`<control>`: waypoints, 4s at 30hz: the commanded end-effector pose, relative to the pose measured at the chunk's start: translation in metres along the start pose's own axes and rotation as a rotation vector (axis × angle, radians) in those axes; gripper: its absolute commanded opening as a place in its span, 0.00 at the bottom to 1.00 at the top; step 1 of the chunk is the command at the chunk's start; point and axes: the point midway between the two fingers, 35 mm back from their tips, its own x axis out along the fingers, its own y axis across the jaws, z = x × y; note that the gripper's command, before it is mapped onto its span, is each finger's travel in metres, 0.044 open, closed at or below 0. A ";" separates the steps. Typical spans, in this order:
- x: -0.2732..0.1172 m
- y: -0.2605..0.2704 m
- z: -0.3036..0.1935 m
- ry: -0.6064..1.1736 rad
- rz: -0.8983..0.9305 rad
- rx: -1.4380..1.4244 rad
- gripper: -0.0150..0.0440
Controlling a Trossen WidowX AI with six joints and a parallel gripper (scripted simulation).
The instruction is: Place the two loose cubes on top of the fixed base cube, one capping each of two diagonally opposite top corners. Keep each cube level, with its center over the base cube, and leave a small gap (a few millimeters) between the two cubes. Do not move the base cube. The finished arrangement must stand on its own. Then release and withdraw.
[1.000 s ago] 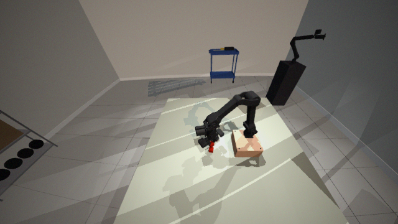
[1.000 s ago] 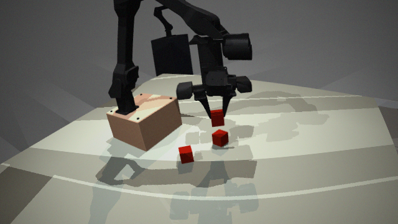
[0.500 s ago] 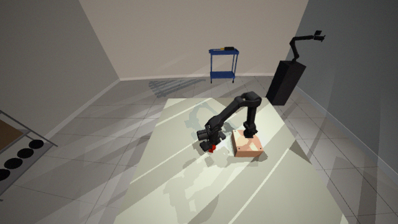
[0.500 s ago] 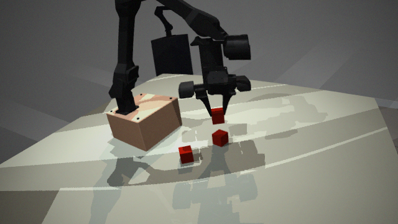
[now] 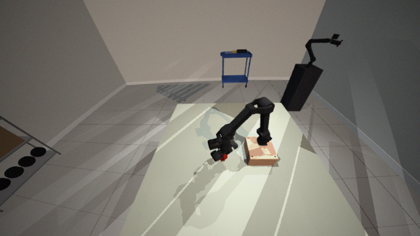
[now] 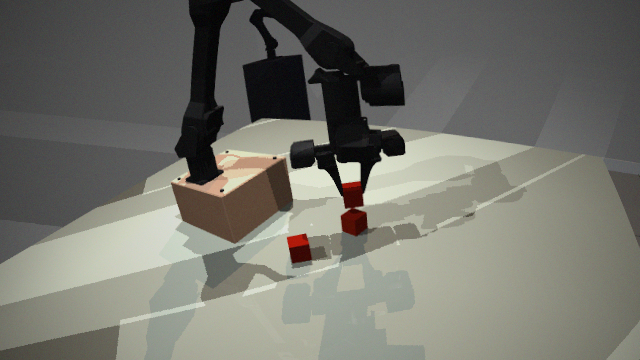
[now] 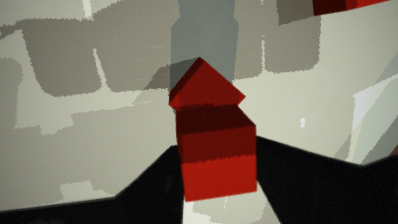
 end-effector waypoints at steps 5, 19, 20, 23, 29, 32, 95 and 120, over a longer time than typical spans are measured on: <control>0.010 -0.002 -0.001 0.006 -0.009 0.005 0.43; 0.012 -0.002 -0.001 0.006 -0.009 0.004 0.43; 0.012 -0.002 -0.001 0.006 -0.009 0.004 0.43; 0.012 -0.002 -0.001 0.006 -0.009 0.004 0.43; 0.012 -0.002 -0.001 0.006 -0.009 0.004 0.43; 0.012 -0.002 -0.001 0.006 -0.009 0.004 0.52; 0.000 -0.100 0.079 0.001 -0.016 -0.151 0.70; 0.037 -0.101 0.079 0.001 -0.016 -0.151 0.70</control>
